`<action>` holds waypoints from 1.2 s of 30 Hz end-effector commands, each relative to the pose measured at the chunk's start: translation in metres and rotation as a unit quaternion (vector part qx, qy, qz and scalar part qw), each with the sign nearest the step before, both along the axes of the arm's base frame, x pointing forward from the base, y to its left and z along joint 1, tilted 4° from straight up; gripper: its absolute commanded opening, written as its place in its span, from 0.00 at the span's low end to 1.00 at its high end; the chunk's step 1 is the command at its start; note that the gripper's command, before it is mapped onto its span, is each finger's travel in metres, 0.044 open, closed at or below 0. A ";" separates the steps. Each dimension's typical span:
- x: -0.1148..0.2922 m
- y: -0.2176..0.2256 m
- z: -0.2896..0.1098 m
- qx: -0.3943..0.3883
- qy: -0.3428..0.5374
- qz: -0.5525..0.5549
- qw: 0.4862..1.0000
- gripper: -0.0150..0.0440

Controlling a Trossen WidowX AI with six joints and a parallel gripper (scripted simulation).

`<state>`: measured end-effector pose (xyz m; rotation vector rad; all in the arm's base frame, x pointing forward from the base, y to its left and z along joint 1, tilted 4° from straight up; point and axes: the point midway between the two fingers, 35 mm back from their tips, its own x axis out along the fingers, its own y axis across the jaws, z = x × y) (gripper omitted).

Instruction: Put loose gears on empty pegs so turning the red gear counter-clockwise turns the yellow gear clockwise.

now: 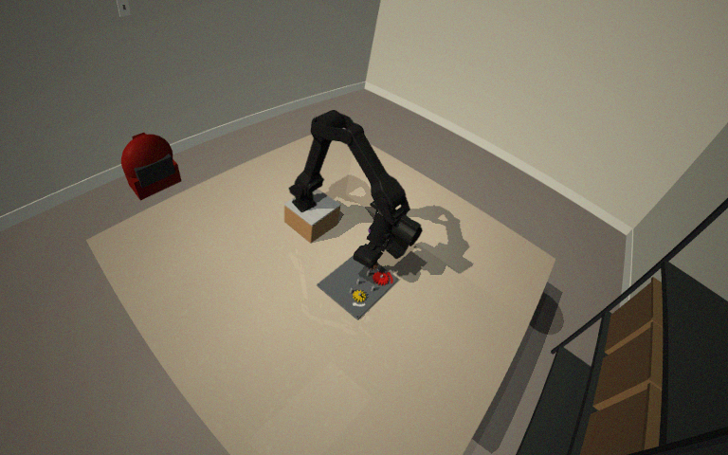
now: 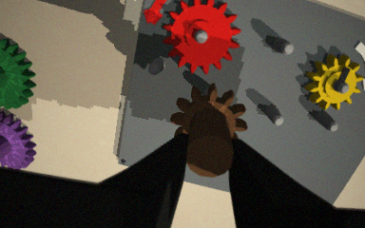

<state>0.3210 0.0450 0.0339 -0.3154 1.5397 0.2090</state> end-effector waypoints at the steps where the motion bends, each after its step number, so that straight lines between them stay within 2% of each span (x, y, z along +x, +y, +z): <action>1: 0.000 -0.002 -0.001 -0.002 0.000 0.004 1.000 0.25; 21: -0.001 -0.002 0.001 -0.002 0.000 0.008 1.000 0.25; 36: 0.000 -0.004 -0.019 -0.005 0.007 0.115 0.993 0.25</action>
